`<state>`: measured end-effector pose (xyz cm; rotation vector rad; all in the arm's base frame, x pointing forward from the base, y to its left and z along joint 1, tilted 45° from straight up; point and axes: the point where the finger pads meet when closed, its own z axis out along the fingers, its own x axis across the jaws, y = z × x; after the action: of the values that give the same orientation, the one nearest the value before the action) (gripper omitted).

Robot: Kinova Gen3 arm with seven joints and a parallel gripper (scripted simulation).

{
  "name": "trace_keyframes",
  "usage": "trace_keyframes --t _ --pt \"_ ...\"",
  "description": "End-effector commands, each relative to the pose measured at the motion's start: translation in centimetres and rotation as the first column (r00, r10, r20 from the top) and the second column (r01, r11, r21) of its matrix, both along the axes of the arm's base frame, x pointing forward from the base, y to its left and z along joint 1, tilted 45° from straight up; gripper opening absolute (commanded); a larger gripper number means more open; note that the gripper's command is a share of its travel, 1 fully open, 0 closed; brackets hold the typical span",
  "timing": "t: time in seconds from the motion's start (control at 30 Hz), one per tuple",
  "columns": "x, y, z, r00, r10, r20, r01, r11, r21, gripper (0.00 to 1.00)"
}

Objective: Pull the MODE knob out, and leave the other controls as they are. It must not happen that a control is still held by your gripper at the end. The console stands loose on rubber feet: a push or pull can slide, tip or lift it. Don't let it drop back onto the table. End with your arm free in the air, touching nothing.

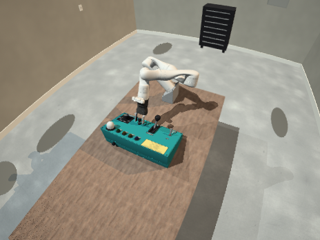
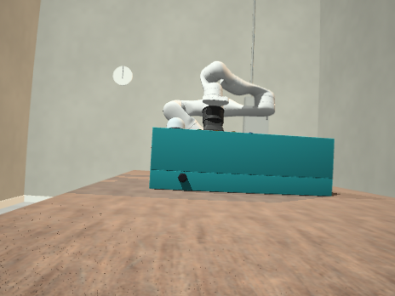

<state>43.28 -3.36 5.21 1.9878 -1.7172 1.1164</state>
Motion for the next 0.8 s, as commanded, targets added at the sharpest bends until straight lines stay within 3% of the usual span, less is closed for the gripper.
trace_keyframes --t 0.0,0.43,0.47,0.77 --pt "0.04 0.07 0.04 1.000 0.001 0.001 -0.001 1.000 0.001 1.00" --pt "0.04 0.07 0.04 1.000 0.001 0.001 -0.001 1.000 0.001 1.00" --pt "0.04 0.07 0.04 1.000 0.001 0.001 -0.001 1.000 0.001 0.00" --pt "0.04 0.07 0.04 1.000 0.001 0.001 -0.001 1.000 0.001 0.00"
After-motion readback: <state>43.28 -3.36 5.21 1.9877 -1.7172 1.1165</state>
